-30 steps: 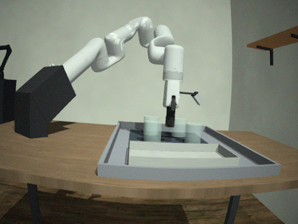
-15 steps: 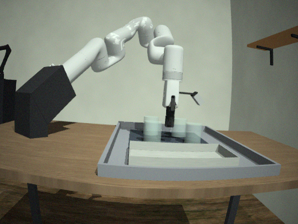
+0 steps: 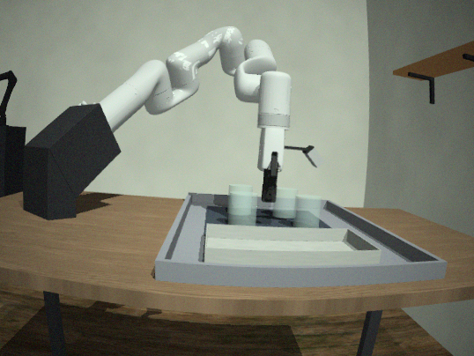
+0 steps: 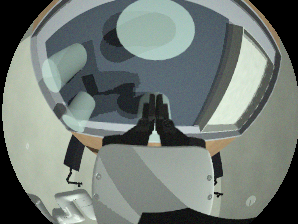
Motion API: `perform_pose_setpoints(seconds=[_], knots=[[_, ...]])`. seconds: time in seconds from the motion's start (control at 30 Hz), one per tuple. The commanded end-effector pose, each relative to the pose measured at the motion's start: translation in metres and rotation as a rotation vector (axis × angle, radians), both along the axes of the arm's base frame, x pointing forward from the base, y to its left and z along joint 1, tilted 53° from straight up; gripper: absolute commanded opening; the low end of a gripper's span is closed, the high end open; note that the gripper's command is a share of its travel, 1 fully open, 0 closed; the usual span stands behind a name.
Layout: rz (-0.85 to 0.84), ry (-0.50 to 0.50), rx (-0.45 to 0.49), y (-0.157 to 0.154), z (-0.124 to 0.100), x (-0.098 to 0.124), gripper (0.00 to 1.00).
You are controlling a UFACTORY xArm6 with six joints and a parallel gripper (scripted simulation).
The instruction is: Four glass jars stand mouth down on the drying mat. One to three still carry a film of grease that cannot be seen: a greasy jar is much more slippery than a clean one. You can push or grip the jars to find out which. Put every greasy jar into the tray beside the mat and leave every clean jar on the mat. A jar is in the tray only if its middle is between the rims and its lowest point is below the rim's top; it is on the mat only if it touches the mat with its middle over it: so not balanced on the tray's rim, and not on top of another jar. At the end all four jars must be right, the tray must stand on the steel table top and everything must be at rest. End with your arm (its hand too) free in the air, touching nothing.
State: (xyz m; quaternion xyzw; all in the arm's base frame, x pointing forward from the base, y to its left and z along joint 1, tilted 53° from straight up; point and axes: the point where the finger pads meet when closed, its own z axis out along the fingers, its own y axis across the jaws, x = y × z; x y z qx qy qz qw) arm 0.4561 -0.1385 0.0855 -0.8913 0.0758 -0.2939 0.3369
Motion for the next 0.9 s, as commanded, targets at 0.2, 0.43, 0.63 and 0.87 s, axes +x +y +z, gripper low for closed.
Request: perform_pose_setpoints(seconds=[0.2, 0.43, 0.63, 0.87], knots=[[-0.002, -0.001, -0.002, -0.0007, 0.0001, -0.0008, 0.0], [-0.002, -0.001, -0.002, -0.0004, -0.0002, -0.0014, 0.0], [-0.002, -0.001, -0.002, -0.0002, -0.0006, -0.002, 0.0], [-0.002, -0.001, -0.002, 0.0001, -0.001, -0.0027, 0.0]])
